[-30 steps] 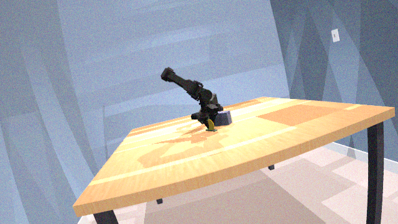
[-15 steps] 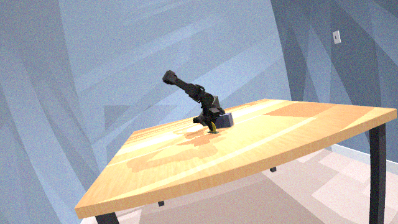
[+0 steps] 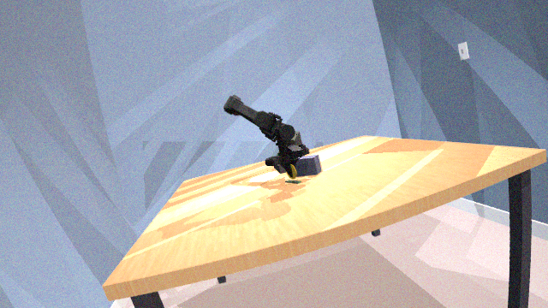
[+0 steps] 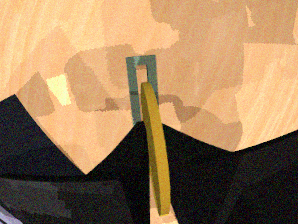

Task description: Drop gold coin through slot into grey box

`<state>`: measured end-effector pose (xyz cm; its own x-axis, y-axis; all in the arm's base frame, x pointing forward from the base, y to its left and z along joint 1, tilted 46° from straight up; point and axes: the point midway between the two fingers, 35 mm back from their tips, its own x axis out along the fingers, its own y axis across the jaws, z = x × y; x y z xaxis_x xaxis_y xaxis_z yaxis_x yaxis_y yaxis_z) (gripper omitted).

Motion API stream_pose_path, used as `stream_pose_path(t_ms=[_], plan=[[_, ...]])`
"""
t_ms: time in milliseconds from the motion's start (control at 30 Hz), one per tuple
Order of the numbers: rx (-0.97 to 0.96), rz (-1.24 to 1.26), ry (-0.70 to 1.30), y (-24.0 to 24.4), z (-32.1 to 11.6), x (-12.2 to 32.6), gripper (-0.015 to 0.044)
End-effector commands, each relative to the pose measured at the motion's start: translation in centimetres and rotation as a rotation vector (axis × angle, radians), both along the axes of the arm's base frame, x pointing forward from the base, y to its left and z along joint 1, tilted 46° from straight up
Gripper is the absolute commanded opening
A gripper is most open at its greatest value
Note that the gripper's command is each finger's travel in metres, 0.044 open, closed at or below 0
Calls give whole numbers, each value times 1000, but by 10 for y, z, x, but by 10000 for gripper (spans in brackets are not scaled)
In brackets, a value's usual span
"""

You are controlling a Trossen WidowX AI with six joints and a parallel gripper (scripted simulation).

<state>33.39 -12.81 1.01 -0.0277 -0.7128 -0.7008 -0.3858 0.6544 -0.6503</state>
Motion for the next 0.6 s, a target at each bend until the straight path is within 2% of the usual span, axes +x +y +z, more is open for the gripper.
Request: stream_pose_path(t_ms=[0,567], plan=[[2,0,-11,9,8,3,0],[6,1,-12,40,38,4,0]])
